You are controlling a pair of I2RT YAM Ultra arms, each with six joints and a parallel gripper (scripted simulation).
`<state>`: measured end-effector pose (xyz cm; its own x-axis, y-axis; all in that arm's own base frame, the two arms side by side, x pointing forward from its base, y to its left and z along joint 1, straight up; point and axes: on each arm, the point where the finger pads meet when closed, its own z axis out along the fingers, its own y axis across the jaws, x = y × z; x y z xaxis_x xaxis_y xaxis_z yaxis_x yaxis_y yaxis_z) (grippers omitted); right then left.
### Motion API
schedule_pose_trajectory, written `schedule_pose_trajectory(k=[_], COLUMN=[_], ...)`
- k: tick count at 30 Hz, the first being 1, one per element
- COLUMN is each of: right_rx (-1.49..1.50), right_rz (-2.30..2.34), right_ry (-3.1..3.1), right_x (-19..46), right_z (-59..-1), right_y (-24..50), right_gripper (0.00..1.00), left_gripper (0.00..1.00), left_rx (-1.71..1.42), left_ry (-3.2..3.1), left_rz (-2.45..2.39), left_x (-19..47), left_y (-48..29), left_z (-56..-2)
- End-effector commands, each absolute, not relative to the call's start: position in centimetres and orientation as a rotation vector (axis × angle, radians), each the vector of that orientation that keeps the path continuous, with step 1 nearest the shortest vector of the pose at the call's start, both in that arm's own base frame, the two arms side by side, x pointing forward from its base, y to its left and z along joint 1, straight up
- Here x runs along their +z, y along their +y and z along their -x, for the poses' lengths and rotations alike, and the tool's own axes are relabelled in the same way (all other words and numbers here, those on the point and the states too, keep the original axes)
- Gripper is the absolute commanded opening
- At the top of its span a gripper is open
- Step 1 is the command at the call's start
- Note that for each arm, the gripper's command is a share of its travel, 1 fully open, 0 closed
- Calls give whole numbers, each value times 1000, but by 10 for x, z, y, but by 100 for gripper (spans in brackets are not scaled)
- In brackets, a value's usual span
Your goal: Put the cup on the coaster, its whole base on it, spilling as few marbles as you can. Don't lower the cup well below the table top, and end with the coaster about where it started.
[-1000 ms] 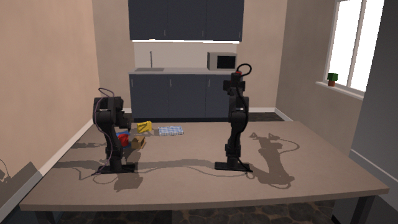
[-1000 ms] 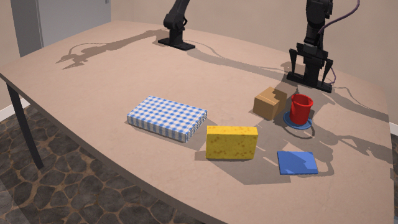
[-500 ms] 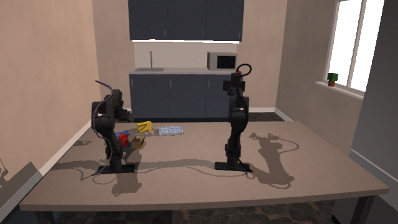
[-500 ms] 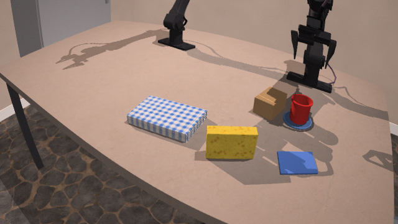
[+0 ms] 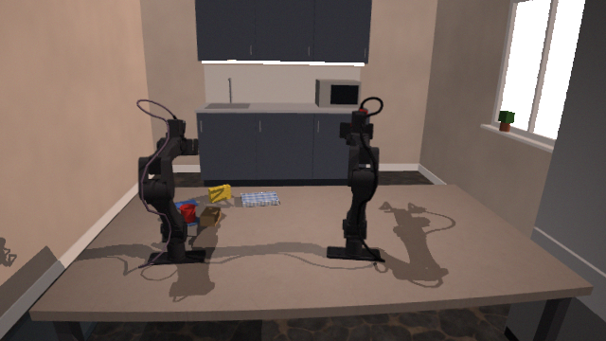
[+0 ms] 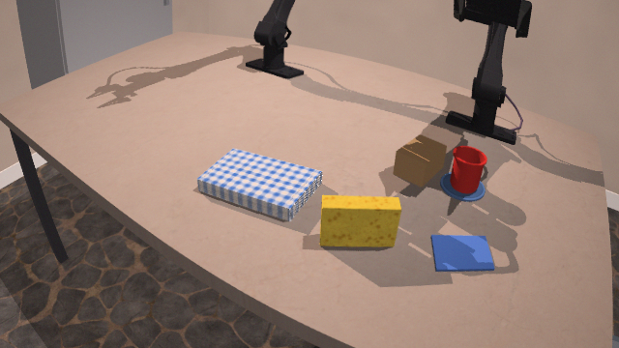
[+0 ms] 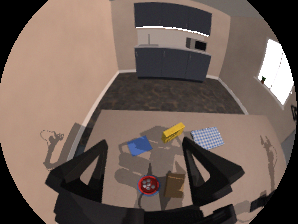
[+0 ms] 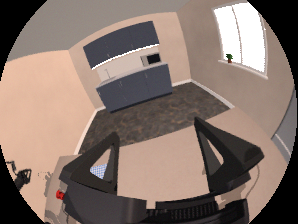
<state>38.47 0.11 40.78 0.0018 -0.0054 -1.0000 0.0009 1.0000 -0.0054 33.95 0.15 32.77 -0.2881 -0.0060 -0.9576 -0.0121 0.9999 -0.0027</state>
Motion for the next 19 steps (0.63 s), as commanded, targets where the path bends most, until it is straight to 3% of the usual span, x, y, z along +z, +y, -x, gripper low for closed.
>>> schedule_pose_trajectory(k=[1,19], right_rx=[0,0], right_rz=[0,0], right_ry=[1558,1558], right_x=[412,412], right_z=[-381,-381], right_y=[1,1], right_gripper=[100,100], left_gripper=[100,100], left_rx=[4,2], left_ry=[1624,1551], left_rz=[-5,-7], left_x=[395,416], left_y=[1,1], left_z=[-368,-381])
